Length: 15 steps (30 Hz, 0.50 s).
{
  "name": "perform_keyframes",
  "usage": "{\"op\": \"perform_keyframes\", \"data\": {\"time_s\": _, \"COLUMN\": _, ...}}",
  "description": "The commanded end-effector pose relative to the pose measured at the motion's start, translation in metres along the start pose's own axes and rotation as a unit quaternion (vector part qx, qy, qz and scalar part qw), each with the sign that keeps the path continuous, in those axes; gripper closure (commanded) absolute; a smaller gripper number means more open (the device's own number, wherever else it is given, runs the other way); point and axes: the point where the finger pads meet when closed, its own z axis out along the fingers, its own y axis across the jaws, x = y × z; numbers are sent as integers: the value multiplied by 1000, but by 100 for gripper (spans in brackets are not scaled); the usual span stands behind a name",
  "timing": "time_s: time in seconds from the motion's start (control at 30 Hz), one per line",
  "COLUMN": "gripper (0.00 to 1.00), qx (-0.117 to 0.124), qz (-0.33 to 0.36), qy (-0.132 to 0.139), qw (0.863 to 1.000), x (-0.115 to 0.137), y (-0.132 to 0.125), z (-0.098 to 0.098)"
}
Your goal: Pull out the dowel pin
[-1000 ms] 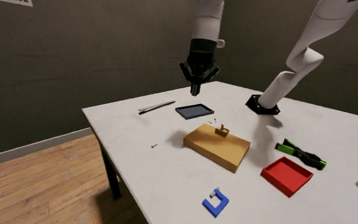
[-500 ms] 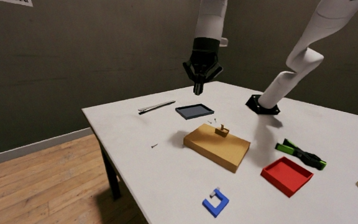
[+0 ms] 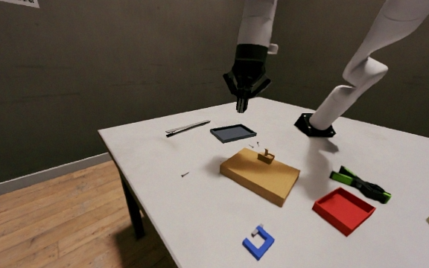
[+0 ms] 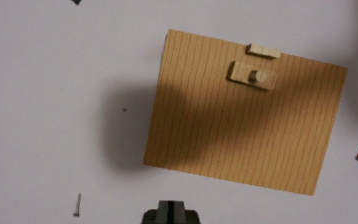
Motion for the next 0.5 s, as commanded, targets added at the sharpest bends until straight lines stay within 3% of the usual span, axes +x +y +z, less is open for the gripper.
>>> {"op": "perform_keyframes", "data": {"time_s": 0.0, "gripper": 90, "qx": -1, "qz": 2, "qy": 1, "qw": 1000, "x": 1, "y": 3, "z": -3}}
{"op": "perform_keyframes", "data": {"time_s": 0.47, "gripper": 90, "qx": -2, "qz": 14, "qy": 9, "qw": 1000, "x": 9, "y": 12, "z": -6}}
